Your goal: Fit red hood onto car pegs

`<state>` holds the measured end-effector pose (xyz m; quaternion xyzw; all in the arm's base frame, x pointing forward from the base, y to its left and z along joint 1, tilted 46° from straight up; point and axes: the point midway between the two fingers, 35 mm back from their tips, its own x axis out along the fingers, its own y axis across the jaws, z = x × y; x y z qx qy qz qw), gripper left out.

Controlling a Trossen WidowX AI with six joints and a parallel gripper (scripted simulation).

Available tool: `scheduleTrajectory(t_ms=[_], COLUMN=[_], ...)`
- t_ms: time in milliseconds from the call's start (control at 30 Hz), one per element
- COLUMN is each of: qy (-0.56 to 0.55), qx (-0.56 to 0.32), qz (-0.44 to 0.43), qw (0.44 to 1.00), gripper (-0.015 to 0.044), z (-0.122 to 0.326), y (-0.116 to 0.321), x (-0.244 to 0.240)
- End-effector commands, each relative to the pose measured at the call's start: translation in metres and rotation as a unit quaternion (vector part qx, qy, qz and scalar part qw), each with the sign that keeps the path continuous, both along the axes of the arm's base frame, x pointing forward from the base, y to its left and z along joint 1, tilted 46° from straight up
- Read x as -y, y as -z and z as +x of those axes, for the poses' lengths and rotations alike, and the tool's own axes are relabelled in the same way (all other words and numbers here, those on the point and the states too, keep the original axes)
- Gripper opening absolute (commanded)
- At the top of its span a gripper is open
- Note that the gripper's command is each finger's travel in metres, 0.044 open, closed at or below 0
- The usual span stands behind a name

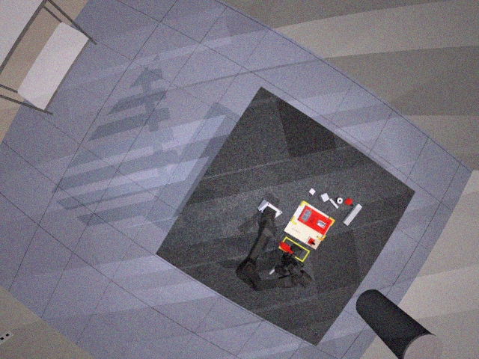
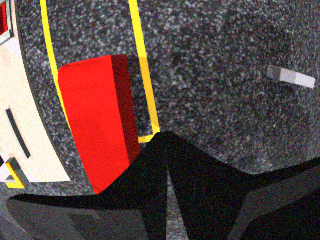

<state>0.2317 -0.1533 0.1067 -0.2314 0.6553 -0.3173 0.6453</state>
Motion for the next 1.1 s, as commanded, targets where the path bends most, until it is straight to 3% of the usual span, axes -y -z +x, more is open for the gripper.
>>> scheduleTrajectory(t_ms=[0,1067], qy=[0.000,0.000], qx=[-0.004,-0.004], qz=[0.001,0.004], qw=[1.000,1.000], gripper=[0.0000,0.0000], z=[-0.001,0.004], y=[0.004,0.024], x=[-0.001,-0.021])
